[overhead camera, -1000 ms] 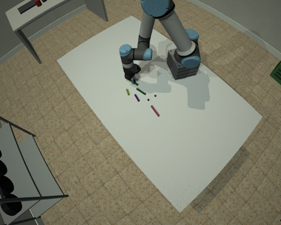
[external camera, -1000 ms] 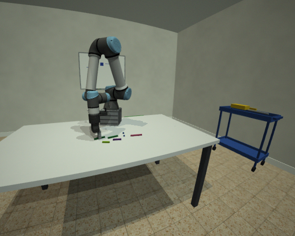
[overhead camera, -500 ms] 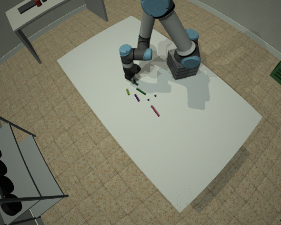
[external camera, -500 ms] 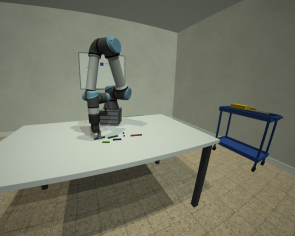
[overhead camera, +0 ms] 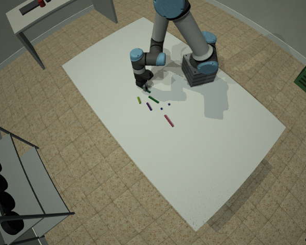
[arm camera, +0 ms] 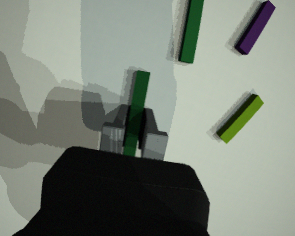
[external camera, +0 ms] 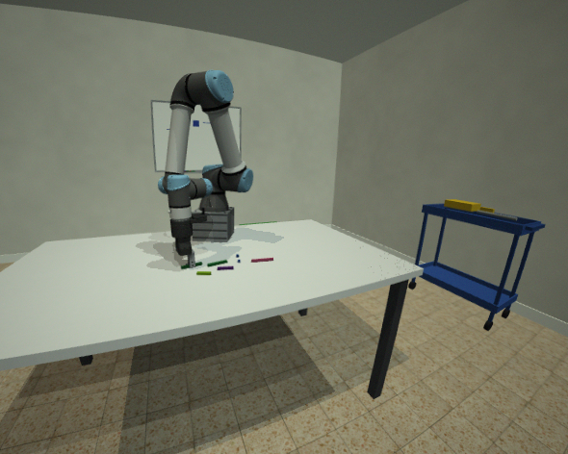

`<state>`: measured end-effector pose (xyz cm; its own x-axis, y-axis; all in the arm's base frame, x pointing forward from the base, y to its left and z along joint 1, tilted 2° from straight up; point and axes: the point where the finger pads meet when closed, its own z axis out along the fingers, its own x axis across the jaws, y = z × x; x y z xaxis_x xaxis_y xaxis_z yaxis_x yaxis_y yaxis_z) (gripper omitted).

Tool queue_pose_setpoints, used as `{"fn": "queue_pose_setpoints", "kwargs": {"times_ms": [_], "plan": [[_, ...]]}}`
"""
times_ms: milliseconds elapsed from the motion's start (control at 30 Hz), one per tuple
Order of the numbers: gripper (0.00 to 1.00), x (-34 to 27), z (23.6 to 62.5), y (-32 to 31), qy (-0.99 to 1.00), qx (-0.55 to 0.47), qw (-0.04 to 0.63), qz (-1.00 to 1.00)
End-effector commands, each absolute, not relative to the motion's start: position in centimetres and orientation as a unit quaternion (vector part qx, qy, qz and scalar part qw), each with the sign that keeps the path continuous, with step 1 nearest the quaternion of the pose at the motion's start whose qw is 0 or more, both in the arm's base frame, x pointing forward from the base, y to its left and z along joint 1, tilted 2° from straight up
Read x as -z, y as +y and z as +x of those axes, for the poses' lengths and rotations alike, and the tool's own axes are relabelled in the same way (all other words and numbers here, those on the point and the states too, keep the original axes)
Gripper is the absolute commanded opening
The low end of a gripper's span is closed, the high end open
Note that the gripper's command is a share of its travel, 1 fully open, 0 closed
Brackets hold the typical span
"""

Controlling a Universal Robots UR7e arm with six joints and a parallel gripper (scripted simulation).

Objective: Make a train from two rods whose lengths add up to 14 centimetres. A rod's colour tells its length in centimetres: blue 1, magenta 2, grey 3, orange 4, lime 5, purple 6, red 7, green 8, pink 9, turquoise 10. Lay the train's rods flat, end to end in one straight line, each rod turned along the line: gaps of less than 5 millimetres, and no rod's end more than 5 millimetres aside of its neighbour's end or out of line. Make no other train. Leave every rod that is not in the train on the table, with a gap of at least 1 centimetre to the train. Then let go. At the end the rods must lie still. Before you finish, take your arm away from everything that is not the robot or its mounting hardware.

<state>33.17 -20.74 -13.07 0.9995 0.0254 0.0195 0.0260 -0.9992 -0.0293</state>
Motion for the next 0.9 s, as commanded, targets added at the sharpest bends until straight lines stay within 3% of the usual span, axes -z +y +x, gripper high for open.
{"fn": "queue_pose_setpoints", "kwargs": {"times_ms": [0,867], "plan": [[0.24,12.8,33.2,-20.8,-0.013,0.01,0.014,-1.0],[0.24,5.3,33.1,-21.0,-0.013,0.01,0.014,-1.0]]}}
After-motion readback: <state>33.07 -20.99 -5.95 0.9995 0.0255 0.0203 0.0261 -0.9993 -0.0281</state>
